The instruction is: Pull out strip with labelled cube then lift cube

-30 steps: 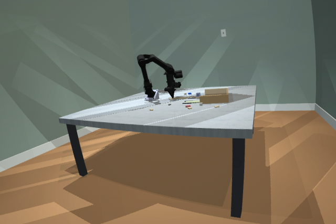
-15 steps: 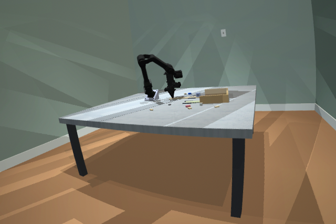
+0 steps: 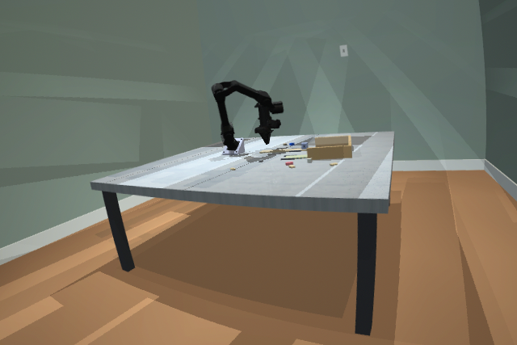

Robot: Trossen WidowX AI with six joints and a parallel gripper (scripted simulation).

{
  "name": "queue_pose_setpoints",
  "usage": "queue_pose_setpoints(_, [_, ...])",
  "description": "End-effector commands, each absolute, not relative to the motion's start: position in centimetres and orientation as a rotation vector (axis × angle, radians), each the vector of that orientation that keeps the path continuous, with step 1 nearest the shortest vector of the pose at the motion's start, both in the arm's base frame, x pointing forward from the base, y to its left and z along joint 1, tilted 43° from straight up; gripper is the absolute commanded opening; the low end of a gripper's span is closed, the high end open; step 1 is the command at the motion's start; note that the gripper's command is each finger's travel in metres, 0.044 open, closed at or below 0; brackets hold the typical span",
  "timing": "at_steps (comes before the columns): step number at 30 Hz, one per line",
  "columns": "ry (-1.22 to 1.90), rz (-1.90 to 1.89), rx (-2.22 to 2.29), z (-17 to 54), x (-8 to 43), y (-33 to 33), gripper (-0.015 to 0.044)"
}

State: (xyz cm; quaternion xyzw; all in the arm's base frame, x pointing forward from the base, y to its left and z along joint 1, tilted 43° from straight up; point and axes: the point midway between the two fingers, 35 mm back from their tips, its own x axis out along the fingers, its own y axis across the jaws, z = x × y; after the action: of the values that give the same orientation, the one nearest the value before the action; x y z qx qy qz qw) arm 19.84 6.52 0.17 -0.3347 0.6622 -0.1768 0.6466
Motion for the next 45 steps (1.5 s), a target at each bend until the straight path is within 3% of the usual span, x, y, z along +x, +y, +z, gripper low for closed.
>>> queue_pose_setpoints(1, [1.499, -0.410, -0.757, 0.2, 21.3, 7.0, 0.0184])
queue_pose_setpoints(11, [1.497, -0.411, -0.756, 0.0, 24.5, 7.9, 0.0440])
queue_pose_setpoints(45, [1.492, -0.411, -0.753, -0.5, 35.5, 11.7, 0.0440])
